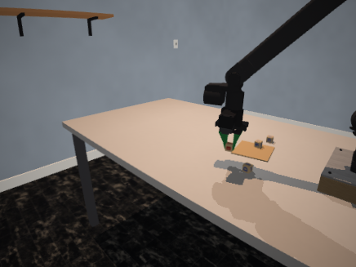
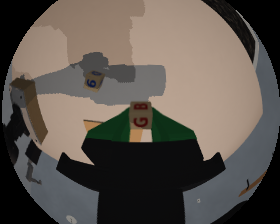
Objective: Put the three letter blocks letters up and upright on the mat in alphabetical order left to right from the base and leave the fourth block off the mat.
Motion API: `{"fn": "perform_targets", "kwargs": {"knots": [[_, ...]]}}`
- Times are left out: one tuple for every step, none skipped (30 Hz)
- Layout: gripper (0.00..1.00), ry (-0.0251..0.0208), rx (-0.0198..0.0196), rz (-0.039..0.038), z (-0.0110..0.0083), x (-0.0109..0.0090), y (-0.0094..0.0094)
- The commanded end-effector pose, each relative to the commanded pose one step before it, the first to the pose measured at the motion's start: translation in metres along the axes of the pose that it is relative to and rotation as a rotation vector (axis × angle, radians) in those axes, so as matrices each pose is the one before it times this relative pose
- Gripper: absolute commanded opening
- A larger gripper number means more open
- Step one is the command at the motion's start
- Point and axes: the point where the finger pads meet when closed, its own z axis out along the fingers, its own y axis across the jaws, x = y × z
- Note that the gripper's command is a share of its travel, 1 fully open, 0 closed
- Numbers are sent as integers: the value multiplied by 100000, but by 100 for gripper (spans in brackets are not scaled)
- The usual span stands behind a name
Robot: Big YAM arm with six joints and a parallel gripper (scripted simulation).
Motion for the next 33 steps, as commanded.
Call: {"fn": "perform_targets", "kwargs": {"knots": [[20, -424, 3785, -154, -3832, 341, -2056], [20, 4, 71, -6, -811, -4, -36], [20, -1, 61, -44, -741, -21, -32], [20, -10, 47, -128, -651, -58, -26], [20, -12, 37, -139, -550, -62, -21], [20, -8, 30, -95, -440, -43, -16], [20, 1, 25, -13, -329, -6, -12], [20, -13, -3597, 428, 1243, 118, 343], [20, 29, -1096, 325, 221, 52, 508], [20, 14, -4125, 321, 1215, 89, 1922], [20, 33, -2, -37, -6, -8, 0], [20, 2, -3, -49, 1, -20, 0], [20, 1, 430, -55, -136, -19, -198], [20, 0, 0, 0, 0, 0, 0], [20, 0, 0, 0, 0, 0, 0], [20, 12, 4134, -257, -1347, -80, -1864], [20, 4, 1348, -84, -544, -34, -123], [20, 1, 349, -22, -141, -9, -29], [20, 0, -4, 12, 2, 0, -1], [20, -1, -717, 101, 234, 16, 294], [20, 2, -153, 371, 47, 16, 76], [20, 5, -19, 955, 3, 34, 23], [20, 9, -35, 1329, 5, 59, 44], [20, 10, -60, 732, 9, 71, 70], [20, 8, -97, 946, 18, 56, 104], [20, 7, -134, 1206, 25, 46, 141], [20, 11, -171, 1553, 32, 60, 180], [20, 17, -219, 1928, 43, 78, 224], [20, 50, -545, 2344, 164, 108, 292], [20, 78, -685, 2767, 211, 135, 345], [20, 0, 0, 0, 0, 0, 0], [20, 0, 0, 0, 0, 0, 0], [20, 248, -1925, 2721, 696, -26, 463]]}}
